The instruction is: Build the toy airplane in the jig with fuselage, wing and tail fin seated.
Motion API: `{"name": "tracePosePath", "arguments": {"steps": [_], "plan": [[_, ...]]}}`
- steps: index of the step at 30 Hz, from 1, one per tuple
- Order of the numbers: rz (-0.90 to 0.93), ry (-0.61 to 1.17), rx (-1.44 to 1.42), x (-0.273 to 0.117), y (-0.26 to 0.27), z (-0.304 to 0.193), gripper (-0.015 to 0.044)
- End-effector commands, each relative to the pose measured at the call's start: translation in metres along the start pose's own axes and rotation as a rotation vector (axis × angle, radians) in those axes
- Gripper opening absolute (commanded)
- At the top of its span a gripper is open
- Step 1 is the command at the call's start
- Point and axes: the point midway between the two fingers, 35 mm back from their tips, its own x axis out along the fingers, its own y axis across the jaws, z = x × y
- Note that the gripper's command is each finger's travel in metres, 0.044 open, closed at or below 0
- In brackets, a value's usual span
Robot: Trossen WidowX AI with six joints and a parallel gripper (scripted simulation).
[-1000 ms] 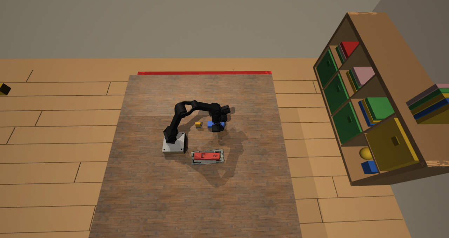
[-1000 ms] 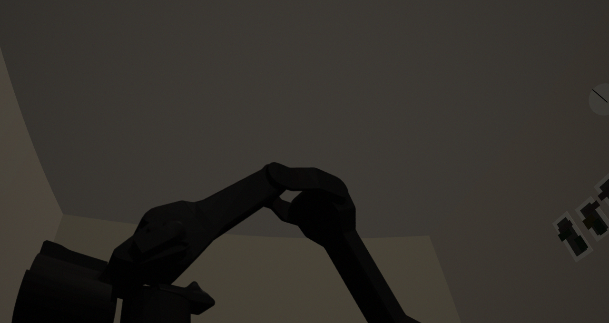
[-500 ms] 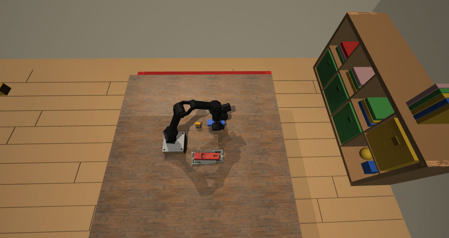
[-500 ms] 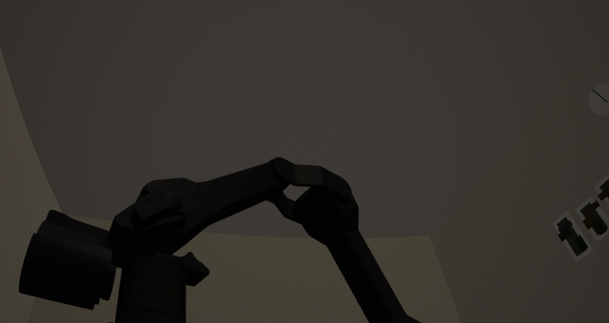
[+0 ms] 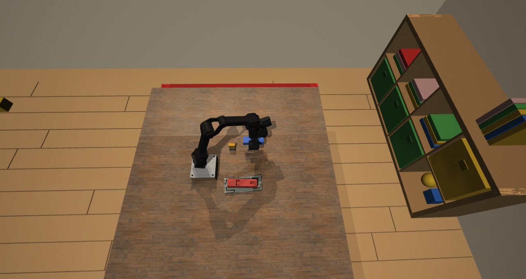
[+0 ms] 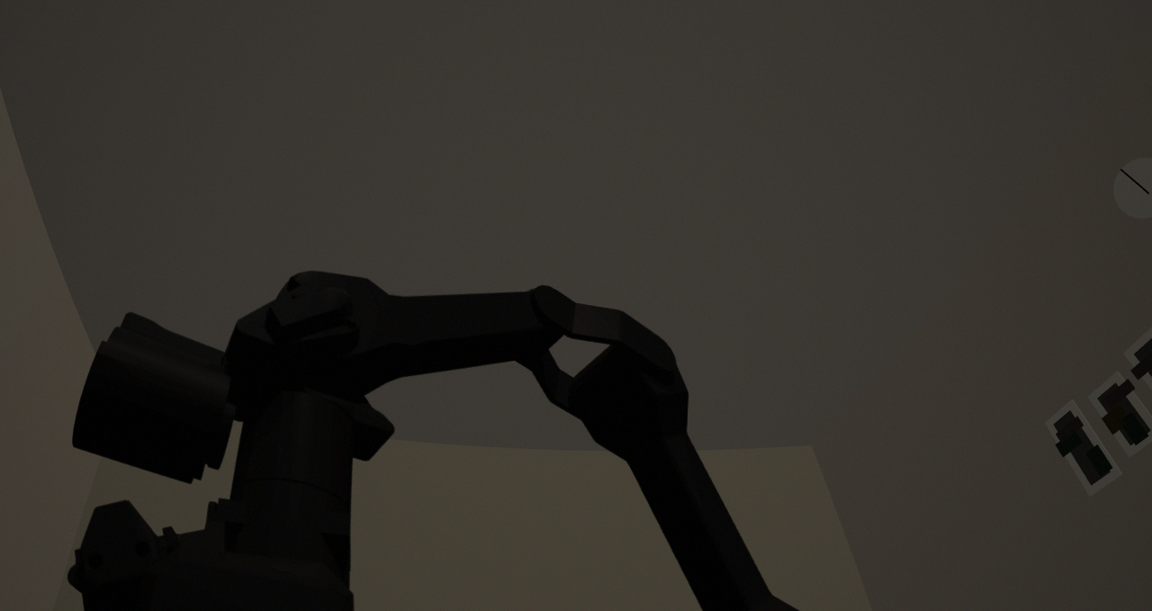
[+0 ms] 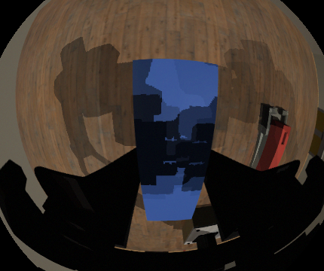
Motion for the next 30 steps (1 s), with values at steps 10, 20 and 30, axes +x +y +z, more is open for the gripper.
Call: {"name": "tracePosePath", "arguments": {"steps": [10,20,30], "plan": [[0.002,-0.004,0.001,-0.04,-0.001,-0.003,0.0],[0.001,-0.003,-0.055,-0.049,-0.014,-0.004,0.0],[-0.002,-0.003,-0.219,-0.045,-0.046,-0.003,0.0]]}}
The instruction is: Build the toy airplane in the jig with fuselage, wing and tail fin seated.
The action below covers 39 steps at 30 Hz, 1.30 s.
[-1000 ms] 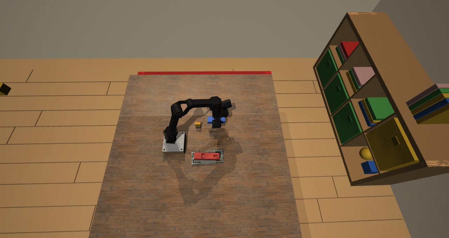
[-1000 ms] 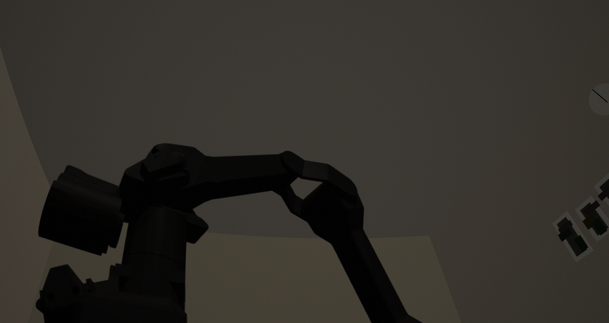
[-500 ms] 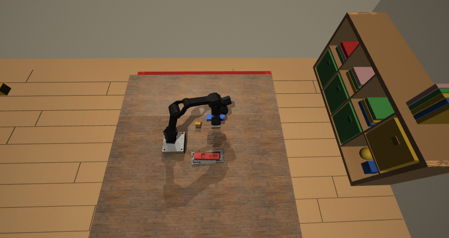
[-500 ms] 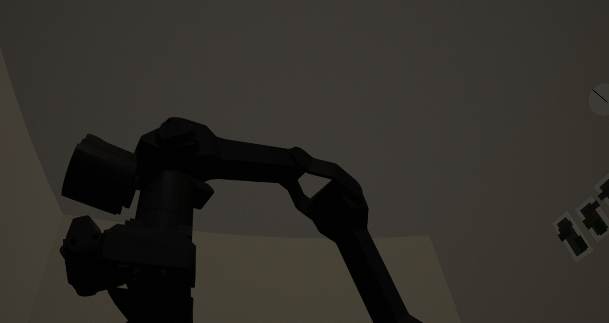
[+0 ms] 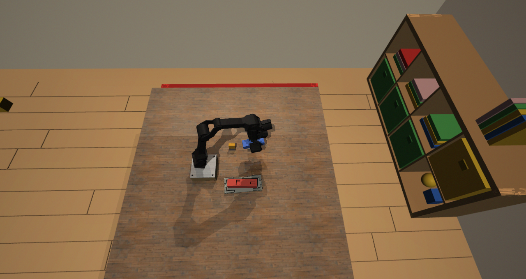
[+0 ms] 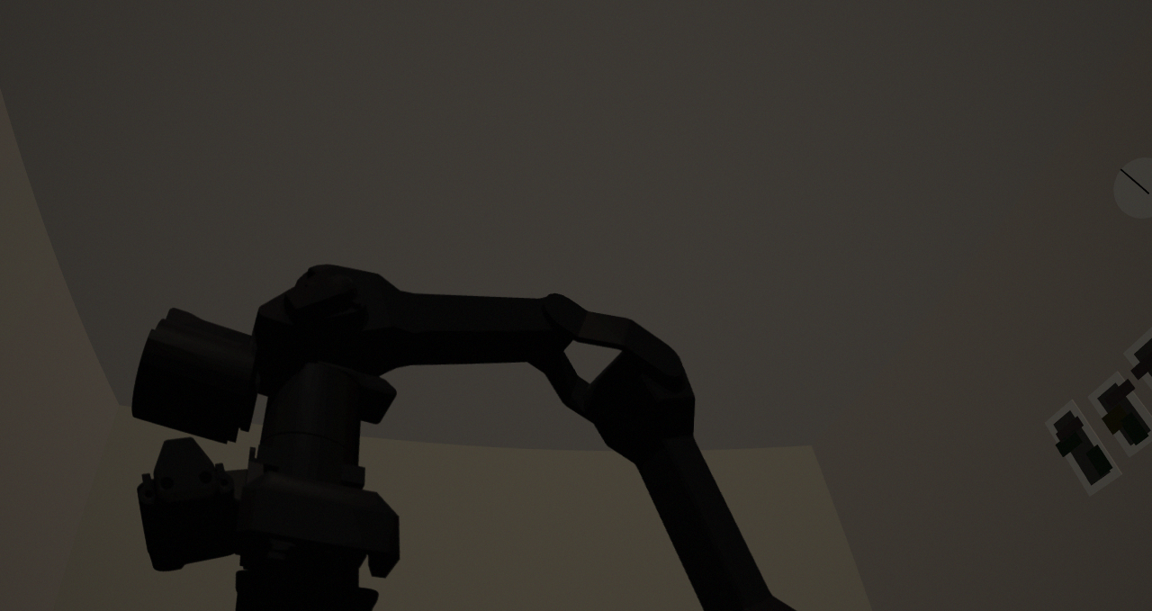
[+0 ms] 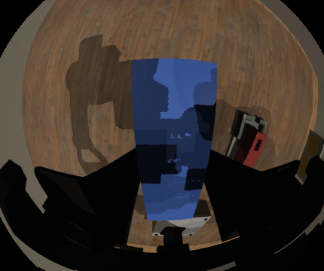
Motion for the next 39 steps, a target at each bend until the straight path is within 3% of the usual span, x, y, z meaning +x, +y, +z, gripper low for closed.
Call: {"name": "tracePosePath", "arguments": {"steps": [1,39], "plan": [[0.0,0.004,-0.061,0.002,-0.011,-0.004,0.0],[-0.006,0.011,-0.717,0.022,-0.122,-0.055,0.0]]}}
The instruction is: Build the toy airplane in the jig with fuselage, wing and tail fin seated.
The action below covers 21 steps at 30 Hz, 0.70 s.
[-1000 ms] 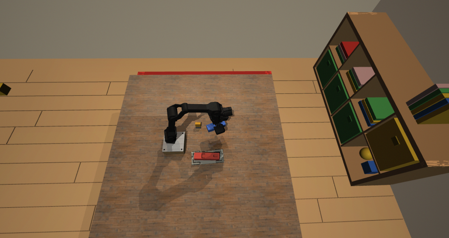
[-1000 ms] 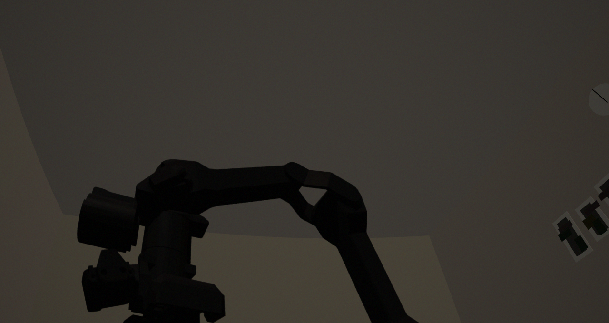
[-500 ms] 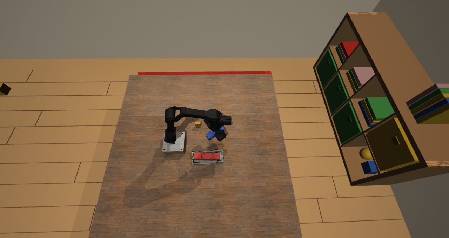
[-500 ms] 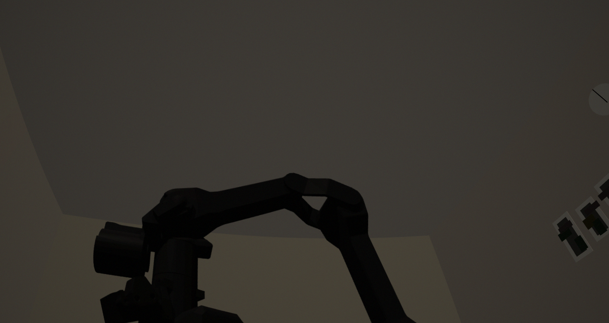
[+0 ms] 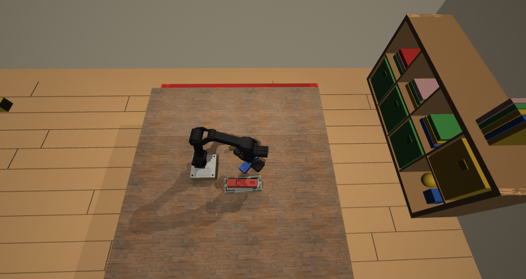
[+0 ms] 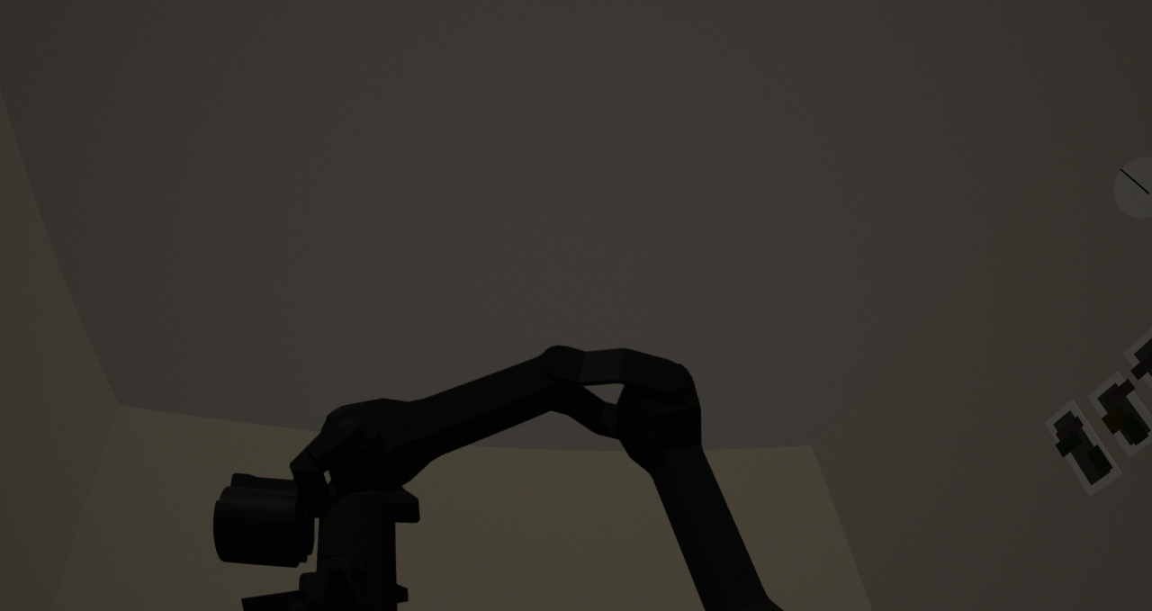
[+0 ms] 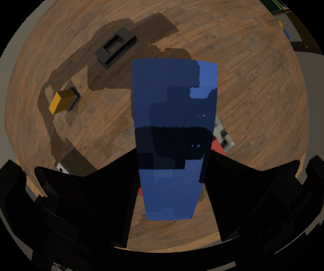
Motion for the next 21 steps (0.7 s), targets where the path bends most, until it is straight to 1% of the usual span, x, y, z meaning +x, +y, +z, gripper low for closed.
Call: {"name": "tracePosePath", "arguments": {"steps": [1,21], "plan": [[0.003,0.001,-0.066,0.003,-0.001,-0.011,0.0],[0.004,0.006,-0.437,0.016,-0.009,-0.075,0.0]]}}
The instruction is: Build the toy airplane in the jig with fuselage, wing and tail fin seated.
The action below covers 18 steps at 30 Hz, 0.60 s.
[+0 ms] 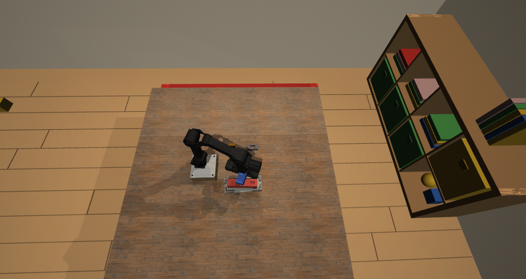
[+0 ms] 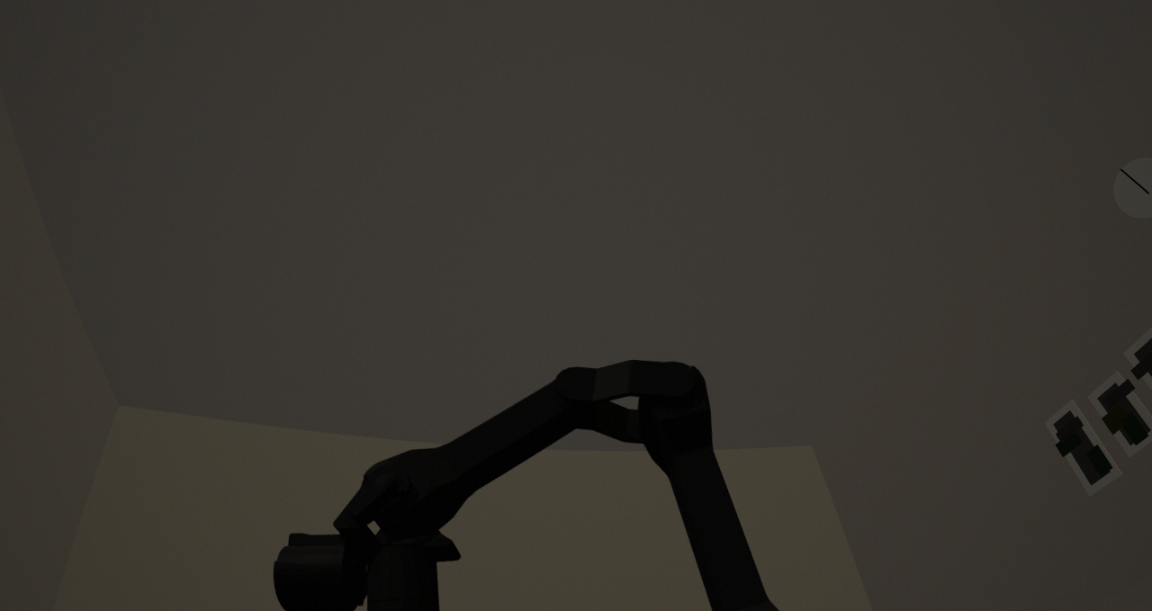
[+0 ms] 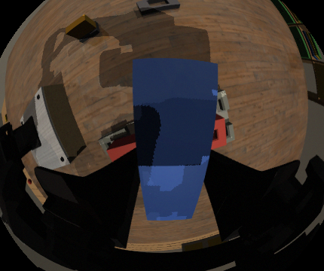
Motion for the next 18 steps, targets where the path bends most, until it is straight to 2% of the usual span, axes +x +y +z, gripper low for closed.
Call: {"name": "tracePosePath", "arguments": {"steps": [1,14,18], "plan": [[0.003,-0.001,-0.068,0.003,0.006,-0.01,0.0],[0.005,0.002,-0.283,0.011,0.022,-0.041,0.0],[0.005,0.002,-0.283,0.011,0.022,-0.041,0.0105]]}}
